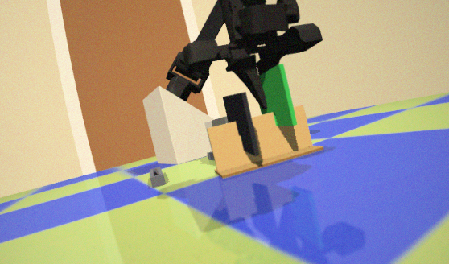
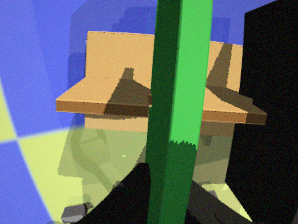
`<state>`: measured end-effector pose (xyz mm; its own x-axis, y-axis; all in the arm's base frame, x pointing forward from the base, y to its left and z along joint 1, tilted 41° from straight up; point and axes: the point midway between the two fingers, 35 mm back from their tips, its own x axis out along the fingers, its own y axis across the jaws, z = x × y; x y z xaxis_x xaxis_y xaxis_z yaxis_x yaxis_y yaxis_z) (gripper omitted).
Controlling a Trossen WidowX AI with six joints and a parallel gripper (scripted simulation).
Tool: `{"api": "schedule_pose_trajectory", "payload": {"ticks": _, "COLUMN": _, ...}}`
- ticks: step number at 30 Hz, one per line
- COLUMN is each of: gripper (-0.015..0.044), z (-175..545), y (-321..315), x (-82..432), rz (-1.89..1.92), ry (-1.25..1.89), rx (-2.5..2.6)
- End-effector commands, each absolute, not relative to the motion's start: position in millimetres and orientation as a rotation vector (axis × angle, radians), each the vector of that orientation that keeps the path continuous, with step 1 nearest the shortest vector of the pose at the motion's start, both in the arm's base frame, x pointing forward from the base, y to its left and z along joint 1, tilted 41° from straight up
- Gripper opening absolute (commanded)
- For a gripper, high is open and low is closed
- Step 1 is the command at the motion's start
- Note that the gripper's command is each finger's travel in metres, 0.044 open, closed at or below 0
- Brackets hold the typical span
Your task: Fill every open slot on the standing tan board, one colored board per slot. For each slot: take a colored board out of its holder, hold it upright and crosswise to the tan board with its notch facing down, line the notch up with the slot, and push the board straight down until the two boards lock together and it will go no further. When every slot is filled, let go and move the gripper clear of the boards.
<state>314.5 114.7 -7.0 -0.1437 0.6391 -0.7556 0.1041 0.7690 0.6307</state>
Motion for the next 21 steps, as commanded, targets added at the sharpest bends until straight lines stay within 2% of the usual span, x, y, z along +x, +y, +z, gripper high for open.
{"api": "schedule_pose_trajectory", "payload": {"ticks": 1, "gripper": 0.0000, "z": -9.8, "y": 117.1, "x": 313.3, "rz": 0.514, "ry": 1.681, "rx": 0.603}}
{"api": "schedule_pose_trajectory", "payload": {"ticks": 21, "gripper": 0.0000, "z": -16.9, "y": 123.2, "x": 312.0, "rz": 0.515, "ry": 1.681, "rx": 0.603}}
